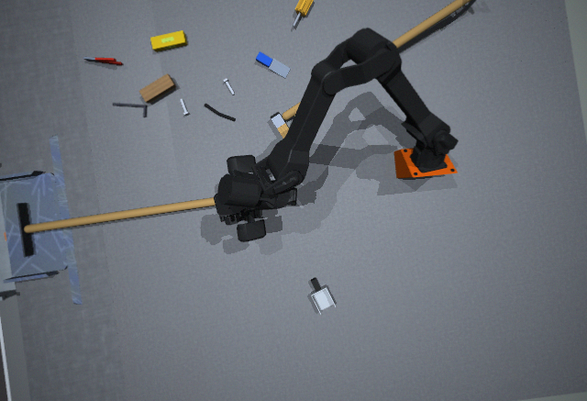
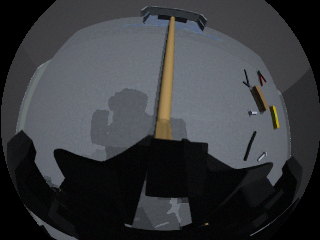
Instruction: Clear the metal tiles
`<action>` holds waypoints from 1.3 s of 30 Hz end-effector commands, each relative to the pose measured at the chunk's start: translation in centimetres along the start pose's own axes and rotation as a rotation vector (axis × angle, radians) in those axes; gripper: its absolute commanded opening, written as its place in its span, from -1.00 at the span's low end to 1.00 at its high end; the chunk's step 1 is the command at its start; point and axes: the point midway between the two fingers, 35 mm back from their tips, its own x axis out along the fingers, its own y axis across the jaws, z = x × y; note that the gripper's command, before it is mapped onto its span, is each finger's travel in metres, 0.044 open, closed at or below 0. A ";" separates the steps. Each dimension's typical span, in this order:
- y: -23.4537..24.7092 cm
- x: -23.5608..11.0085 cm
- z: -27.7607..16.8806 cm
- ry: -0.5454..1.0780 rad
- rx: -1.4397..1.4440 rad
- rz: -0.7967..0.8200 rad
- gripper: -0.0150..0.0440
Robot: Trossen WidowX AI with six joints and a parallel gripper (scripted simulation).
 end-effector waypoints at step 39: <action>0.0 -4.2 -4.2 -0.017 0.007 0.002 -0.49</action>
